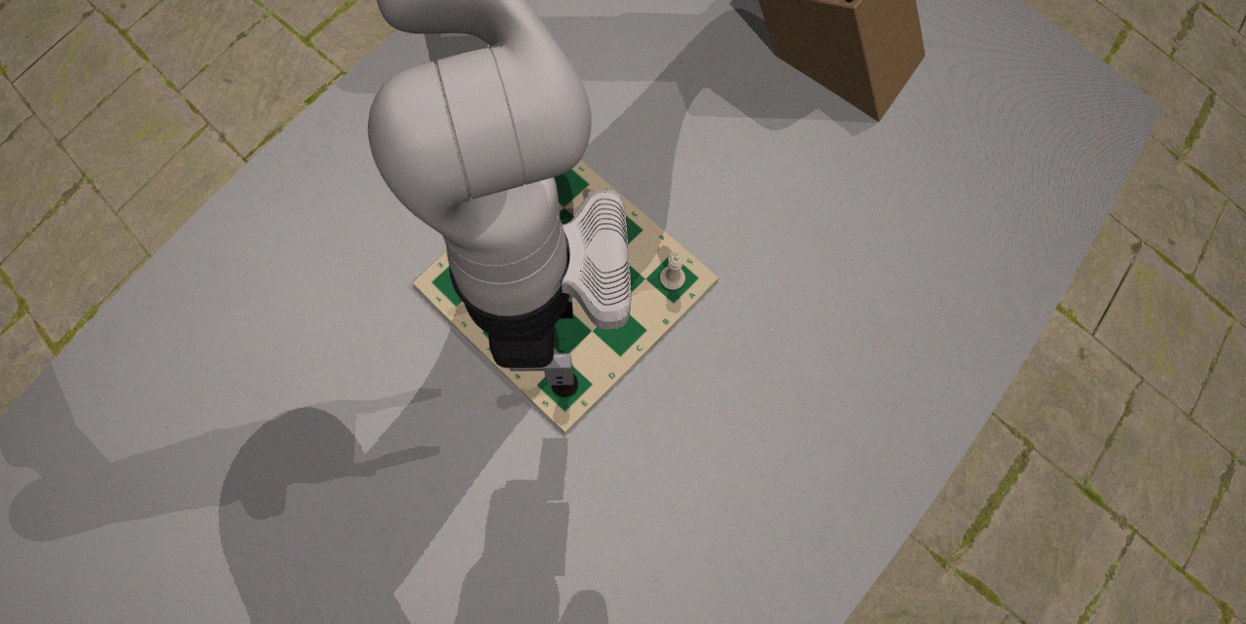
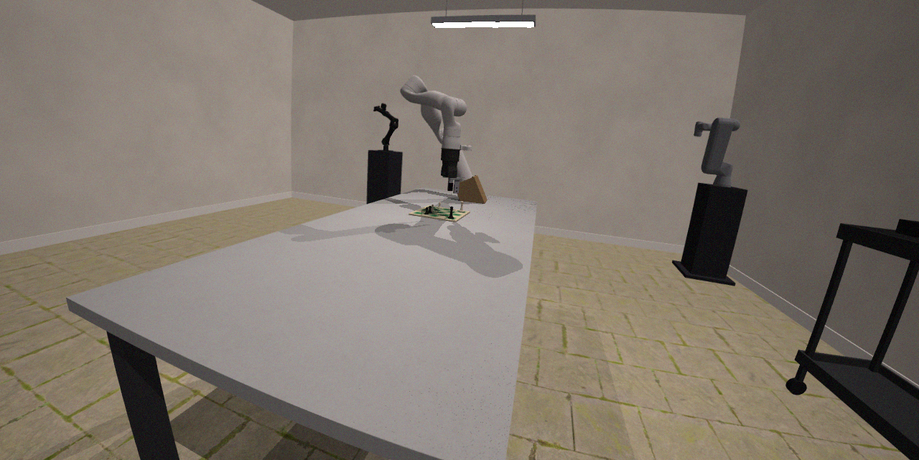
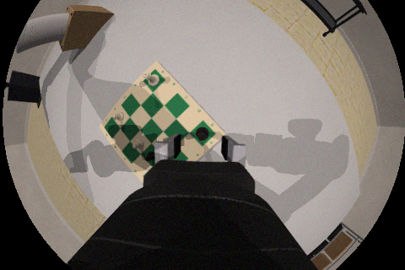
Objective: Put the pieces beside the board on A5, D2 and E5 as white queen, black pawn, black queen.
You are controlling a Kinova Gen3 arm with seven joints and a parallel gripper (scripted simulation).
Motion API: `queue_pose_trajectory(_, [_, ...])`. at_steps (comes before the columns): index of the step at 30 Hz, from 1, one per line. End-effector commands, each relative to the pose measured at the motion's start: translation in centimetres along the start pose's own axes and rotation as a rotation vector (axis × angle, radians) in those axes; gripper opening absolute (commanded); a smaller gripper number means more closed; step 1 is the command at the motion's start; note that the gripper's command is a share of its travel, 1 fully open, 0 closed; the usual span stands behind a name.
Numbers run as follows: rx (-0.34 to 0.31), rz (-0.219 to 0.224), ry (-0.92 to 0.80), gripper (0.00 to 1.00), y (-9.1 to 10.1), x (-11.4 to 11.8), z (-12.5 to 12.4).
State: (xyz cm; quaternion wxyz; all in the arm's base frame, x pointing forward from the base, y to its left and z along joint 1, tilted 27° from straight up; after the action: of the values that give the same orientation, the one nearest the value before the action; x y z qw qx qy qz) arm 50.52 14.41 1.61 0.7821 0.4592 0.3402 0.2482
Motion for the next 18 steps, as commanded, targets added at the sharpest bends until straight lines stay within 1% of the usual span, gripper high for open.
queue_pose_trajectory(1, [-0.002,0.004,0.0,1.0,0.3,0.1,0.1])
queue_pose_trajectory(5, [-0.002,0.004,0.0,1.0,1.3,0.1,0.0])
queue_pose_trajectory(15, [-0.002,0.004,0.0,1.0,5.0,0.1,0.0])
queue_pose_trajectory(16, [-0.002,0.004,0.0,1.0,5.3,0.1,0.0])
queue_pose_trajectory(18, [-0.002,0.004,0.0,1.0,5.3,0.1,0.0])
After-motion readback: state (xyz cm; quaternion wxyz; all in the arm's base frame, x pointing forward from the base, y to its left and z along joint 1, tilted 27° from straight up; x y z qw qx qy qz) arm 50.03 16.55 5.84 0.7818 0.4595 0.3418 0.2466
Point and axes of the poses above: the point where the finger pads meet when closed, its own y axis back along the fingers, its own x axis across the jaws, z = x × y, the point moved 2 cm from there along y, back along the fingers, and after that the axes turned 2 degrees about y, right-handed, at the moved point
